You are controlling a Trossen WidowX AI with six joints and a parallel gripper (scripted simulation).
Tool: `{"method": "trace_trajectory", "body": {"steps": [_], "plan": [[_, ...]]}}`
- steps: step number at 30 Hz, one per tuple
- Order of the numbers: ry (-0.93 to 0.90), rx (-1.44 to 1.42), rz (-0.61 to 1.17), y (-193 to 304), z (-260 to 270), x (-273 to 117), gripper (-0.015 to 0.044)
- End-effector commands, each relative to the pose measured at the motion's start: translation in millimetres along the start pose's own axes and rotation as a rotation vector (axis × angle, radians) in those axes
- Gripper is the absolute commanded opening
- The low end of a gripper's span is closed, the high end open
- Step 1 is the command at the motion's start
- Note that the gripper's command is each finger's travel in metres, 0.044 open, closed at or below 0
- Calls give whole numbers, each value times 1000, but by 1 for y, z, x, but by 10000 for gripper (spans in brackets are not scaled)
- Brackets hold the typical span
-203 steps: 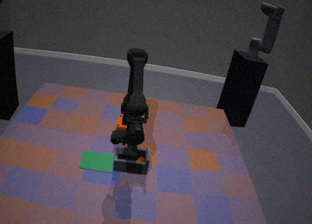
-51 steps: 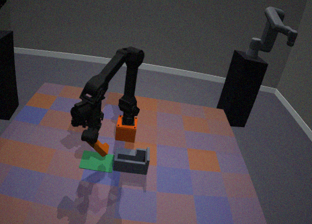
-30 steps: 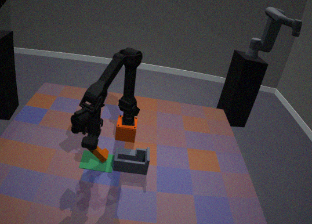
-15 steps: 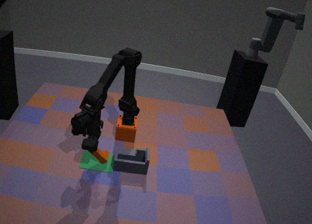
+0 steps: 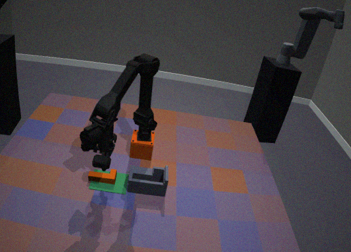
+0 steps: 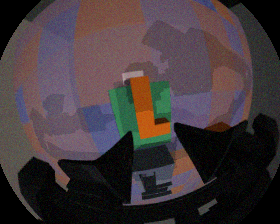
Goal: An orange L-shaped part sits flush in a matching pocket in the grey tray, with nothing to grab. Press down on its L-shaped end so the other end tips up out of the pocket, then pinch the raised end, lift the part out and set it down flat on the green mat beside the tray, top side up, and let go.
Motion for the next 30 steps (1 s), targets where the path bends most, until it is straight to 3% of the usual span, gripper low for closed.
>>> {"method": "trace_trajectory", "body": {"steps": [1,2,6,30], "plan": [[-16,-2,-12,-4,5,-29,368],[-16,-2,-12,-4,5,-42,394],[-17,-4,-11,-1,1,-83,400],[-18,-1,-16,-2,2,-78,400]]}}
Point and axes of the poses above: the point midway between the two fingers, 35 mm back from their tips, its own x axis out along the fingers, its own z axis across the jaws, y = z × x, the point moved 1 cm from there along -x, back along the fingers, and after that the axes turned 8 degrees about -x, right-handed, at the moved point
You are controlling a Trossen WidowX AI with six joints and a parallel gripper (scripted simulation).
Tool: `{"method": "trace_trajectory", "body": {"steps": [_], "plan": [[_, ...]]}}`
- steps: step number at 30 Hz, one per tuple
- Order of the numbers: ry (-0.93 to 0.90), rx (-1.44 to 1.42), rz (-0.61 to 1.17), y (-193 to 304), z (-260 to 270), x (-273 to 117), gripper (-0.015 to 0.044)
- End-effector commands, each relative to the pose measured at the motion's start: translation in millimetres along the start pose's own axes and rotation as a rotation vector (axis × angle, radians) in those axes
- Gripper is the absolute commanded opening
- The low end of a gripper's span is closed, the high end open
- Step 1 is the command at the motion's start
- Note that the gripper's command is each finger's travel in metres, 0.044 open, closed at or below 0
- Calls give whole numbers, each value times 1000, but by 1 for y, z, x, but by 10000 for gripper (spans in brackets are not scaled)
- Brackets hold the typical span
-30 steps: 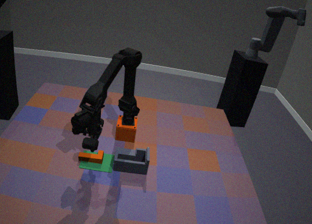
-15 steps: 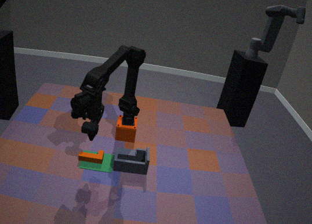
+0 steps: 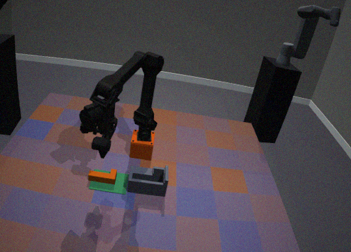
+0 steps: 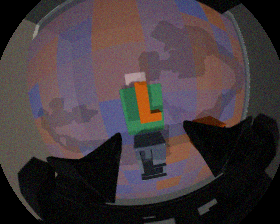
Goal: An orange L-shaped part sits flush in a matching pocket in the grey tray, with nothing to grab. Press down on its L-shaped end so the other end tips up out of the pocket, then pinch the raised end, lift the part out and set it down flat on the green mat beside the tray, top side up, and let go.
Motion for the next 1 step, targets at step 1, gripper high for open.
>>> {"method": "trace_trajectory", "body": {"steps": [1], "plan": [[-1,0,-1,0,0,0,400]]}}
Point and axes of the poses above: the point midway between the two fingers, 35 mm back from their tips, its own x axis out along the fingers, its own z axis across the jaws, y = z × x, the point moved 1 cm from there along -x, back along the fingers, and after that the axes turned 8 degrees about -x, right-handed, at the moved point
